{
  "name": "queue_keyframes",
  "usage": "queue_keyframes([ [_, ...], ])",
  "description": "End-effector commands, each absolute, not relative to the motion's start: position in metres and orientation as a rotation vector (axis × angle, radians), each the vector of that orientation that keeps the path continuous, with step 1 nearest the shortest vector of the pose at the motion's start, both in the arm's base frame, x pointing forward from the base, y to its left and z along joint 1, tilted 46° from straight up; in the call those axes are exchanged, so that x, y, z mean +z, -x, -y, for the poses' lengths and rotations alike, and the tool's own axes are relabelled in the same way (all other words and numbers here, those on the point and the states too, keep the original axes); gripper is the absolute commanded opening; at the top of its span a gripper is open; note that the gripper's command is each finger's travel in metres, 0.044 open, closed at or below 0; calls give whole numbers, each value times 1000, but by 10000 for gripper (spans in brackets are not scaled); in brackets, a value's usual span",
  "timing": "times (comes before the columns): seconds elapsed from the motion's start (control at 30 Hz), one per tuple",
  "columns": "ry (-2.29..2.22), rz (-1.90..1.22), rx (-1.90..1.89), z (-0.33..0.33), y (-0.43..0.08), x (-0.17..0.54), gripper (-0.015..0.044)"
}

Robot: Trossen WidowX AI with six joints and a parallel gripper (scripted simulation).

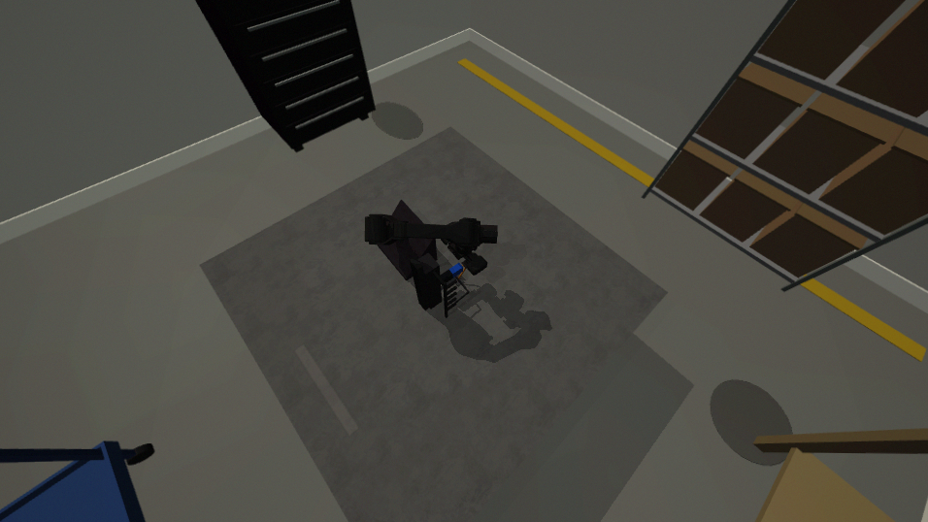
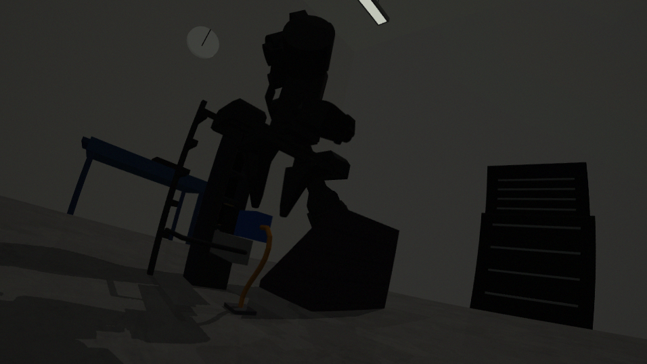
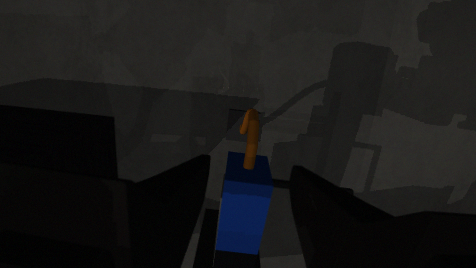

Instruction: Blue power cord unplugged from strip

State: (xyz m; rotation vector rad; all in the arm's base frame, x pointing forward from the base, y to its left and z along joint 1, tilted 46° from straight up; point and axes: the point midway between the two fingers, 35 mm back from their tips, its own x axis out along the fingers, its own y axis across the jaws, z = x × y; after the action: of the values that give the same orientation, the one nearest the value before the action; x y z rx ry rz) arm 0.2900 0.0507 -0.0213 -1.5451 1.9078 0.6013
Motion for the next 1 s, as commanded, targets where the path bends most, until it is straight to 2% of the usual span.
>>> queue_keyframes([
  [0.0,1542,-1908,601,-50,-290,-22,289],
  [0.2,1542,-1907,602,-65,-295,-31,440],
  [0.4,1540,-1905,602,-100,-302,-56,440],
  [0.97,1540,-1905,602,-100,-302,-56,440],
])
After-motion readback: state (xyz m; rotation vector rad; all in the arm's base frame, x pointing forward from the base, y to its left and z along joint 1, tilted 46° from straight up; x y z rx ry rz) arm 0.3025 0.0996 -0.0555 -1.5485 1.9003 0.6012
